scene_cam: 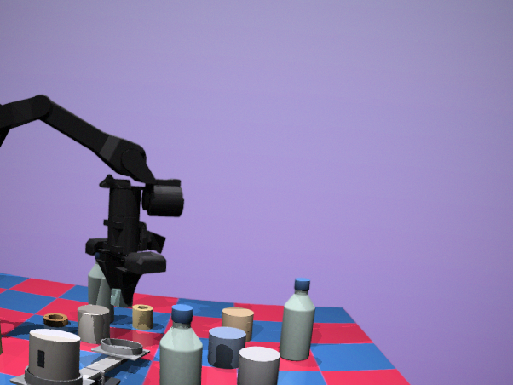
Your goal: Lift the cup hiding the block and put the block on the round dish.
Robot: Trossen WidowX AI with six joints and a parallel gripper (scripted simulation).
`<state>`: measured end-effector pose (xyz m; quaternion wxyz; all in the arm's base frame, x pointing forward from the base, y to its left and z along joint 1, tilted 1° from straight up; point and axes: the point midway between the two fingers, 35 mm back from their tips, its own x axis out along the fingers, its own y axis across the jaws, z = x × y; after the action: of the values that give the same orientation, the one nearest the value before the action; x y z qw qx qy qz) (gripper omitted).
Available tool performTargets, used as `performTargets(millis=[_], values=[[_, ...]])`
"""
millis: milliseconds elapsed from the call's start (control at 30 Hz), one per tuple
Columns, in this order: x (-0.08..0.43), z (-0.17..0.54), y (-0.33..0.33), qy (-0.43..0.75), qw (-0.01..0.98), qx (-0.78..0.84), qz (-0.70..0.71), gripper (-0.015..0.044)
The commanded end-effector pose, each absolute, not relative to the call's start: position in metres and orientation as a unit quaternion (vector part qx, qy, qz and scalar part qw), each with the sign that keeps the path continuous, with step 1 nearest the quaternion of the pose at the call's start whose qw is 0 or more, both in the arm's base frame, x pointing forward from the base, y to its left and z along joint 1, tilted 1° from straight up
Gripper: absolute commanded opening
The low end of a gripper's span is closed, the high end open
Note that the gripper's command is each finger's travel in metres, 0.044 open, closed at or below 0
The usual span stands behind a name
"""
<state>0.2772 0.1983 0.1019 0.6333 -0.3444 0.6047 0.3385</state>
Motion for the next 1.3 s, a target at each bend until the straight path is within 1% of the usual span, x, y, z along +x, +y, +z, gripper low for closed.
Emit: performTargets(millis=[0,200,533,767,1067,1267], values=[[0.277,0.108,0.196,0.607,0.633,-0.345,0.336,0.0],[0.295,0.104,0.169,0.607,0.635,-0.344,0.332,0.0],[0.334,0.103,0.09,0.591,0.654,-0.346,0.322,0.0],[0.351,0.103,0.028,0.577,0.667,-0.355,0.309,0.0],[0.355,0.103,-0.055,0.567,0.676,-0.372,0.288,0.0],[0.336,0.09,-0.104,0.582,0.66,-0.374,0.292,0.0]])
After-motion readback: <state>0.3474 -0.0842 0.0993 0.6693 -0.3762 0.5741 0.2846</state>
